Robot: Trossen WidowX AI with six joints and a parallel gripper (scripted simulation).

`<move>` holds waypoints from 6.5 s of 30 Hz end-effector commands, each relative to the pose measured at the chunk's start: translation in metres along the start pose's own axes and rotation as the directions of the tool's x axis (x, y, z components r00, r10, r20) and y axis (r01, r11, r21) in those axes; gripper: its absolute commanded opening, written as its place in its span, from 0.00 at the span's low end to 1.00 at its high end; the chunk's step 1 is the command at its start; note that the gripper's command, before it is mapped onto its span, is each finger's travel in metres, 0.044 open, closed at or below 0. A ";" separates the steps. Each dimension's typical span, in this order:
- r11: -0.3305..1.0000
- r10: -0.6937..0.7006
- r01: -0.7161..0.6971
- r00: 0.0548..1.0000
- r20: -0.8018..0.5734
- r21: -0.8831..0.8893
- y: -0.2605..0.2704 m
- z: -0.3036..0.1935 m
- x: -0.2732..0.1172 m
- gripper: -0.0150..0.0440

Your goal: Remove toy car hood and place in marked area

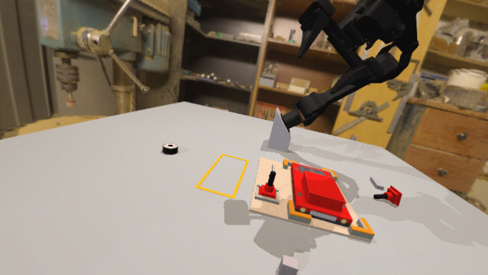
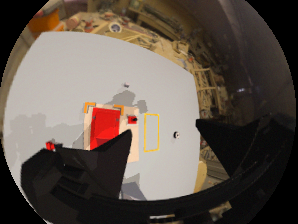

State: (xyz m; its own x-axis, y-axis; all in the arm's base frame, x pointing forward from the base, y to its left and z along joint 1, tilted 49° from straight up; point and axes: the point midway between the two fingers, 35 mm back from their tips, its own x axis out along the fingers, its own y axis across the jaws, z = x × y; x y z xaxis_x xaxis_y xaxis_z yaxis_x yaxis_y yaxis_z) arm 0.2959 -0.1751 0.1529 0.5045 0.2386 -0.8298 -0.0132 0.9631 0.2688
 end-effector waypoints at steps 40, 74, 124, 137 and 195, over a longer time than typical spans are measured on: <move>0.833 0.529 -0.419 0.795 -0.298 0.361 0.142 -0.013 0.112 1.00; 0.832 0.531 -0.422 0.793 -0.297 0.362 0.160 -0.024 0.134 1.00; 0.835 0.527 -0.419 0.795 -0.300 0.357 0.169 -0.030 0.149 0.81; 0.835 0.527 -0.419 0.795 -0.300 0.357 0.167 -0.028 0.146 0.40; 0.839 0.517 -0.406 0.801 -0.301 0.361 0.102 -0.018 0.112 0.25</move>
State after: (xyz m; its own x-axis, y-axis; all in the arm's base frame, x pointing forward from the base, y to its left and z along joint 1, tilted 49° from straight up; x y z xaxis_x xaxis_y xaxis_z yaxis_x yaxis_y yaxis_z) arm 0.3355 -0.0316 0.0917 0.1311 0.7363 -0.6638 0.0873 0.6584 0.7476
